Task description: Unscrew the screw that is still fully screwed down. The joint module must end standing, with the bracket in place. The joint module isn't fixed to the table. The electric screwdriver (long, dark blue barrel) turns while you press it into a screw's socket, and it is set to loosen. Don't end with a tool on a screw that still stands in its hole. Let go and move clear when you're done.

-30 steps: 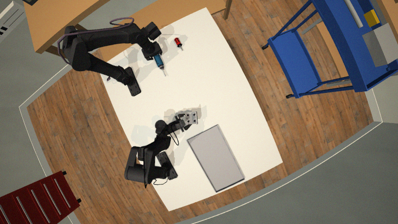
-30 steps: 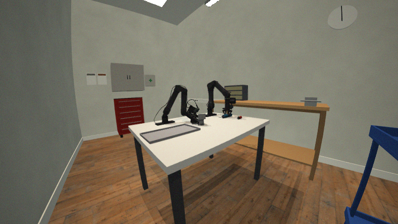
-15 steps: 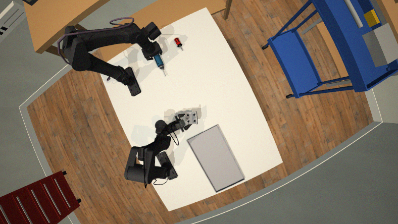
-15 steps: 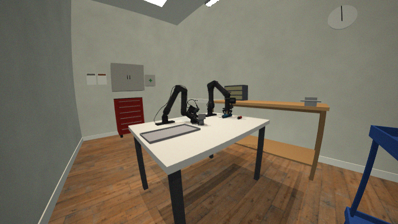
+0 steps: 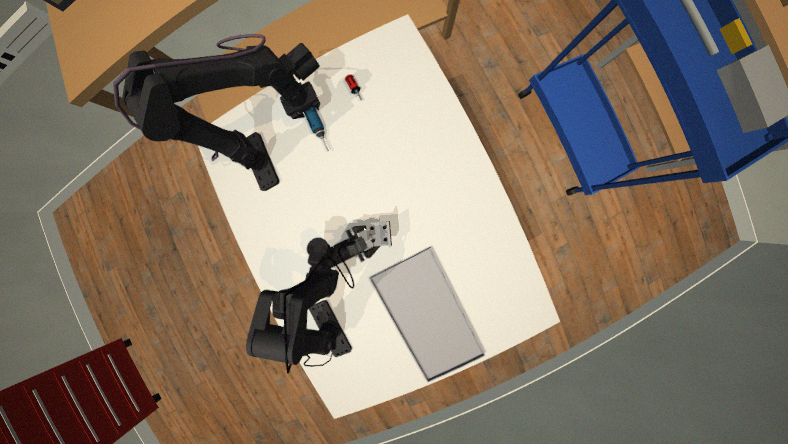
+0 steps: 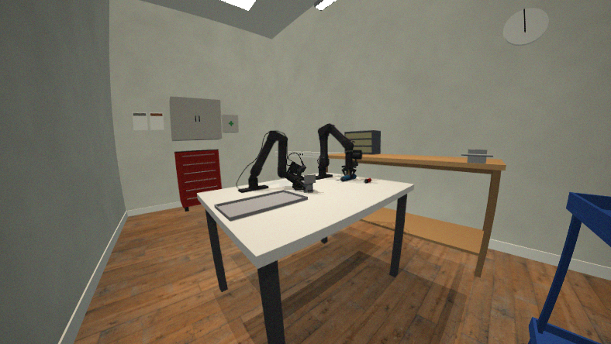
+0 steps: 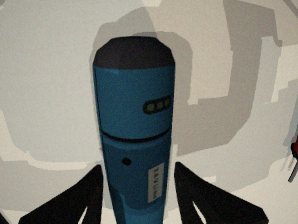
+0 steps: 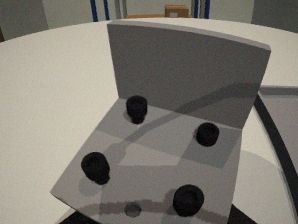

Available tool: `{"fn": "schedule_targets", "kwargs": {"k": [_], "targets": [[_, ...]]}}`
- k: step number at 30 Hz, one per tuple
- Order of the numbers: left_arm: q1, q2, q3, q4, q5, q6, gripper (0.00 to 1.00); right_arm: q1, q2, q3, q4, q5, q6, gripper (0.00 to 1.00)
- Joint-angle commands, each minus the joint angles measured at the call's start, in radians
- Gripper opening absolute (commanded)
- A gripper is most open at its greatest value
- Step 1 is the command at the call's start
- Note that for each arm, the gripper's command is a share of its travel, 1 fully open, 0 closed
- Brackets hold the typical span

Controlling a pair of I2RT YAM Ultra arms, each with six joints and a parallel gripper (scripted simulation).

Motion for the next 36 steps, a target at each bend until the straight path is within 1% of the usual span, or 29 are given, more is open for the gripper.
{"fn": "schedule_targets", "kwargs": {"k": [1,7,8,10,11,36], "targets": [[0.001,-0.010,-0.021,0.013,-0.017,0.004,0.55,-0.001,-0.006,0.004,0.013,0.002,-0.001,0.59],[0.001,-0.010,-0.021,0.013,-0.017,0.004,0.55,-0.001,-0.006,0.004,0.013,0.002,-0.001,0.59],[0.001,-0.010,-0.021,0.013,-0.017,0.004,0.46,-0.001,-0.006,0.004,0.013,0.002,-0.001,0.59],[0.001,-0.010,-0.021,0.013,-0.017,0.004,0.46,-0.001,-0.006,0.004,0.013,0.002,-0.001,0.59],[0.000,-0.005,0.000,0.003,-0.009,0.001,0.46,-0.001,-0.006,0.004,0.013,0.002,-0.001,0.59],[0.000,-0.005,0.000,0.003,-0.009,0.001,0.45,-0.001,-0.006,0.004,0.013,0.002,-0.001,0.59]]}}
